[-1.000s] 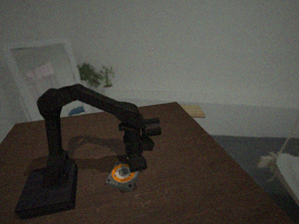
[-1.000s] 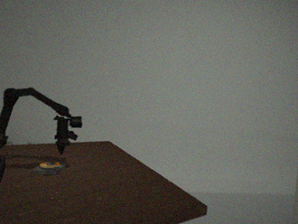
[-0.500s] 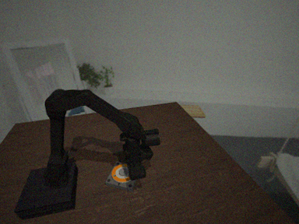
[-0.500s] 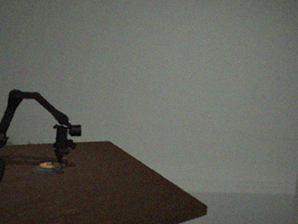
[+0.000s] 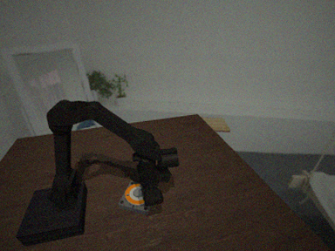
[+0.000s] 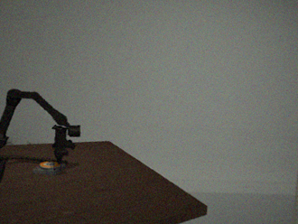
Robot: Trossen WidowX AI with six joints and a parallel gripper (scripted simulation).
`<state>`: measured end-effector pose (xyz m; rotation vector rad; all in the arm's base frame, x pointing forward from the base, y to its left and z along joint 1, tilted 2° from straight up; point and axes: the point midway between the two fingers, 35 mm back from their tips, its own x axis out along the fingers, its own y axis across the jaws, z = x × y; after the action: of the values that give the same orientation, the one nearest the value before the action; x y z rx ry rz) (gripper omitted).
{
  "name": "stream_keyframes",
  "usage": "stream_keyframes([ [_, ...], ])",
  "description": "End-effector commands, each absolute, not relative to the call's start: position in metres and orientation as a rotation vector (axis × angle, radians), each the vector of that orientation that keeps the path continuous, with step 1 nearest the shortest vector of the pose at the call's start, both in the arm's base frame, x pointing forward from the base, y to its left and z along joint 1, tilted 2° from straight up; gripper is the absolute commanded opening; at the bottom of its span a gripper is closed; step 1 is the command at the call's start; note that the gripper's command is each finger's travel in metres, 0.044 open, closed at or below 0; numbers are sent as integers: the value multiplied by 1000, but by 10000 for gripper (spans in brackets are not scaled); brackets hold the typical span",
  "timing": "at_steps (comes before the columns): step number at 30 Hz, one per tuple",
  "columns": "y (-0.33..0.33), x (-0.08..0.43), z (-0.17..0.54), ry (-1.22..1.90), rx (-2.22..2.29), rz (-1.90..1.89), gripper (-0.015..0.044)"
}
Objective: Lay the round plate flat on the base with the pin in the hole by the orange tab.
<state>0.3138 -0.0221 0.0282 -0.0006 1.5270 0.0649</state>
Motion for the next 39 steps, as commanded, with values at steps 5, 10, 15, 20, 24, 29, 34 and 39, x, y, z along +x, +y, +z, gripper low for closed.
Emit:
stream_keyframes([
  [5,-32,303,26,1531,-6,62,0],
  [10,-35,298,26,1531,-7,62,0],
  [15,-38,293,26,1532,-7,62,0],
  [20,-41,288,27,1532,-7,62,0],
  [24,-42,283,27,1533,-7,62,0],
  [29,-44,277,28,1533,-7,62,0],
  [34,-44,270,28,1534,-7,61,0],
  [39,-44,267,28,1534,-7,61,0],
])
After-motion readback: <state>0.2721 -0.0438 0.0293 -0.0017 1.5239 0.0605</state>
